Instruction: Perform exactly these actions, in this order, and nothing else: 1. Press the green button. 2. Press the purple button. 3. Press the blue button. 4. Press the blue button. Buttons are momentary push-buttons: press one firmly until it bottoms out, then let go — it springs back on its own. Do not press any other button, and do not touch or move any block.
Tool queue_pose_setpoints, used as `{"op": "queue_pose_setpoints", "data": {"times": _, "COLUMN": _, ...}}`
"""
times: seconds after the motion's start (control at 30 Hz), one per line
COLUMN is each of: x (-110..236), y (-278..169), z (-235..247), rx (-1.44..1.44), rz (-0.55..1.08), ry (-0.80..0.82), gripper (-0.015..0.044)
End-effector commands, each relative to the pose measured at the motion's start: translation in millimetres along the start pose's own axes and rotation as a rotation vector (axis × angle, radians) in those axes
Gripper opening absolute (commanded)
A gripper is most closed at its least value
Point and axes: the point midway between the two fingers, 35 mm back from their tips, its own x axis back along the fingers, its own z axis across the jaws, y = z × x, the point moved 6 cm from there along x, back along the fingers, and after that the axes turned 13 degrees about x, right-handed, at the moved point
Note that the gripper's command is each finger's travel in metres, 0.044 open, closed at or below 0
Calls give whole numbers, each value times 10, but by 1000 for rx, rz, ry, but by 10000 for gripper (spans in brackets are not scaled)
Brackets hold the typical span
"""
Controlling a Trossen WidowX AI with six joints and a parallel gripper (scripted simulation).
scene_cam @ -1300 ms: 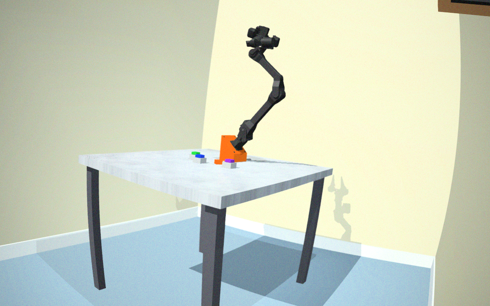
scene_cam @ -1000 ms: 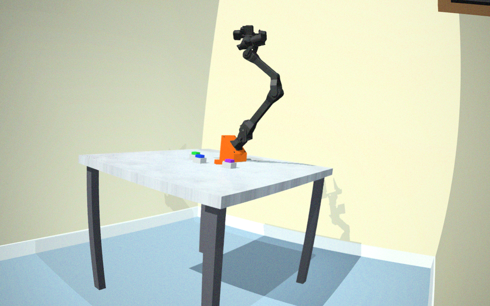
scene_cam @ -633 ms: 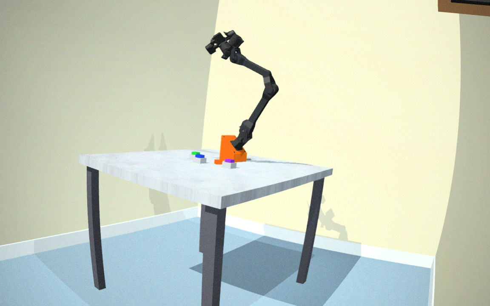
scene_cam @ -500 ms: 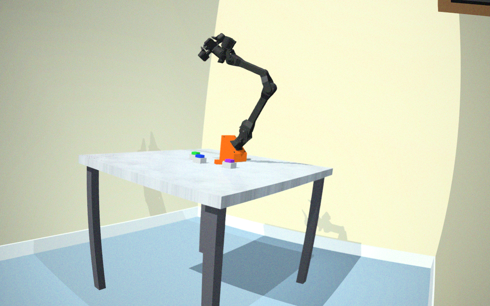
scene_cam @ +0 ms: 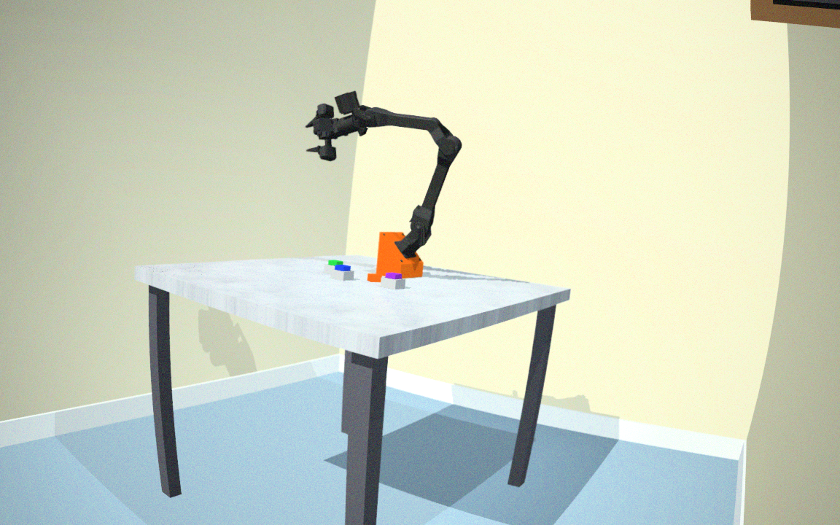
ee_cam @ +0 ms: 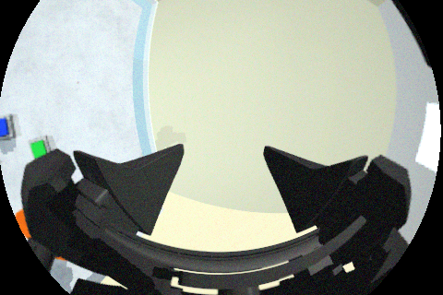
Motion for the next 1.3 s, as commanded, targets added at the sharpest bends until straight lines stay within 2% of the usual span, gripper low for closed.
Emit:
{"op": "queue_pose_setpoints", "data": {"times": 0.0, "x": -153, "y": 193, "z": 582, "rx": 48, "rz": -84, "ry": 282, "gripper": 400}}
{"op": "queue_pose_setpoints", "data": {"times": 0.2, "x": -116, "y": 391, "z": 1389, "rx": 76, "rz": -176, "ry": 703, "gripper": 400}}
{"op": "queue_pose_setpoints", "data": {"times": 0.43, "x": 263, "y": 519, "z": 2248, "rx": 6, "rz": -206, "ry": 1268, "gripper": 400}}
{"op": "queue_pose_setpoints", "data": {"times": 0.83, "x": 284, "y": 523, "z": 2276, "rx": 1, "rz": -205, "ry": 1291, "gripper": 400}}
{"op": "queue_pose_setpoints", "data": {"times": 1.03, "x": 130, "y": 616, "z": 2842, "rx": 1, "rz": -206, "ry": 1292, "gripper": 242}}
{"op": "queue_pose_setpoints", "data": {"times": 1.27, "x": 126, "y": 618, "z": 2867, "rx": 1, "rz": -206, "ry": 1292, "gripper": 59}}
